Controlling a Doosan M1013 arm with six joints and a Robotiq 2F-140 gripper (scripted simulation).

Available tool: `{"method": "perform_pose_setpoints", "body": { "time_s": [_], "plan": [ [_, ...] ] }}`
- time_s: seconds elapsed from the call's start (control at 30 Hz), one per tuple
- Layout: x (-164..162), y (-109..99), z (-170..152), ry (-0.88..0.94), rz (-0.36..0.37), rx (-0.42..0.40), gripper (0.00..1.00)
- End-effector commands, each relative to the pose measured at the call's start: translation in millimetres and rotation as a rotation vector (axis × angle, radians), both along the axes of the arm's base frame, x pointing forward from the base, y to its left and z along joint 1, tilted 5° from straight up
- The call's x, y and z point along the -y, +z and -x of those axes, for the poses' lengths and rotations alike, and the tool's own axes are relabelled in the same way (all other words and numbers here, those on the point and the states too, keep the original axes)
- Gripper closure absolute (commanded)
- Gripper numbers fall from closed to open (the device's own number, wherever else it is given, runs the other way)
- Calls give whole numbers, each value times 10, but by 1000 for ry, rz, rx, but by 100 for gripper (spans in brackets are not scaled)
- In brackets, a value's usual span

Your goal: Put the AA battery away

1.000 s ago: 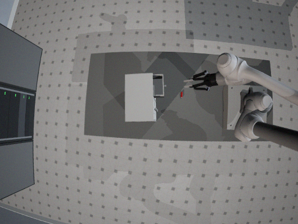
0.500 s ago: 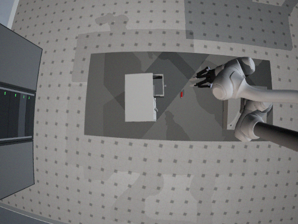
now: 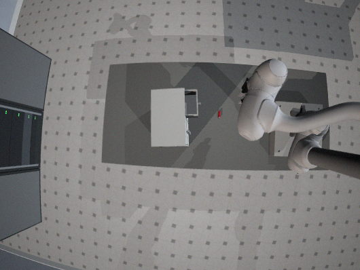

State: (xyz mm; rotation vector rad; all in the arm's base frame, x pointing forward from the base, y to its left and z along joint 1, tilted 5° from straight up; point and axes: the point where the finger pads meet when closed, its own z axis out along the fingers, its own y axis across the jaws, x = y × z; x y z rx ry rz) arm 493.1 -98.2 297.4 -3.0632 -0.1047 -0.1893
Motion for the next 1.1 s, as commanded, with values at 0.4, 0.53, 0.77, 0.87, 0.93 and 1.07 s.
{"method": "perform_pose_setpoints", "body": {
  "time_s": [0.4,0.53,0.77,0.87,0.93,1.07],
  "plan": [
    [3,57,66,6,5,-82,80],
    [3,57,66,6,5,-82,80],
    [3,57,66,6,5,-82,0],
    [3,57,66,6,5,-82,0],
    [3,57,66,6,5,-82,0],
    [3,57,66,6,5,-82,0]
  ]
}}
